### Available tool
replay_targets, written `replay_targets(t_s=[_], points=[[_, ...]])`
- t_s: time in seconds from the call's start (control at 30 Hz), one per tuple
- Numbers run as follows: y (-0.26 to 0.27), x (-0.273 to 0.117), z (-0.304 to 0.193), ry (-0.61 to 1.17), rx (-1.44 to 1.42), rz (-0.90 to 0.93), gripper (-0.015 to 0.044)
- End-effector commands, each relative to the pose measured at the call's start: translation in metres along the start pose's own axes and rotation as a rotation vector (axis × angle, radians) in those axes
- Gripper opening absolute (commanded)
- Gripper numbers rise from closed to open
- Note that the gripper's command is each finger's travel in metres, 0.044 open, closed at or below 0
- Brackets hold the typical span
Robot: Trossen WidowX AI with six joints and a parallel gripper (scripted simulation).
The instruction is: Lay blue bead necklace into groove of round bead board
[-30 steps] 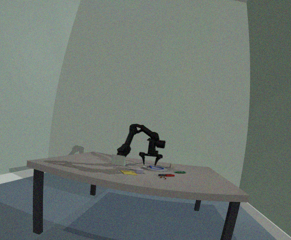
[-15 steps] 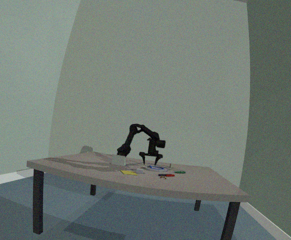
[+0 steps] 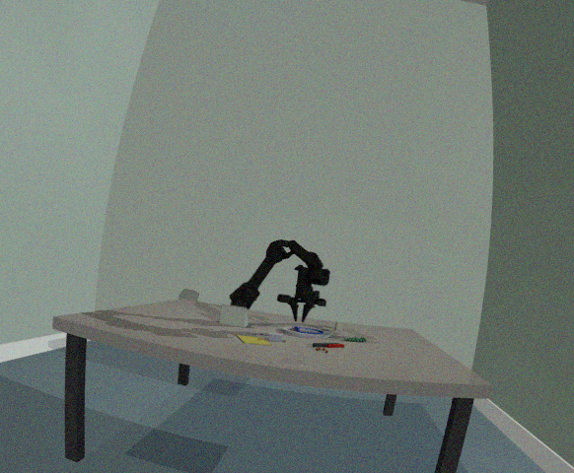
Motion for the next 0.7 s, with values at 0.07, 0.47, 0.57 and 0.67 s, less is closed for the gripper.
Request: replay_targets(t_s=[0.07, 0.47, 0.57, 0.67], points=[[0.001, 0.013, 0.003, -0.001, -0.02, -0.007, 0.012], [0.002, 0.018, 0.004, -0.009, -0.023, -0.003, 0.012], [0.001, 0.023, 0.003, -0.007, -0.023, -0.004, 0.012], [0.001, 0.028, 0.003, -0.005, -0.022, -0.005, 0.012]])
Point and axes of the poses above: the point midway between the two fingers, 35 mm back from their tips, its own x axis out along the fingers, its own y axis across the jaws, z = x × y, the point moved 8 cm from there along -x, back along the fingers, and after that the axes turned 11 degrees about -x, right-handed, at the moved point
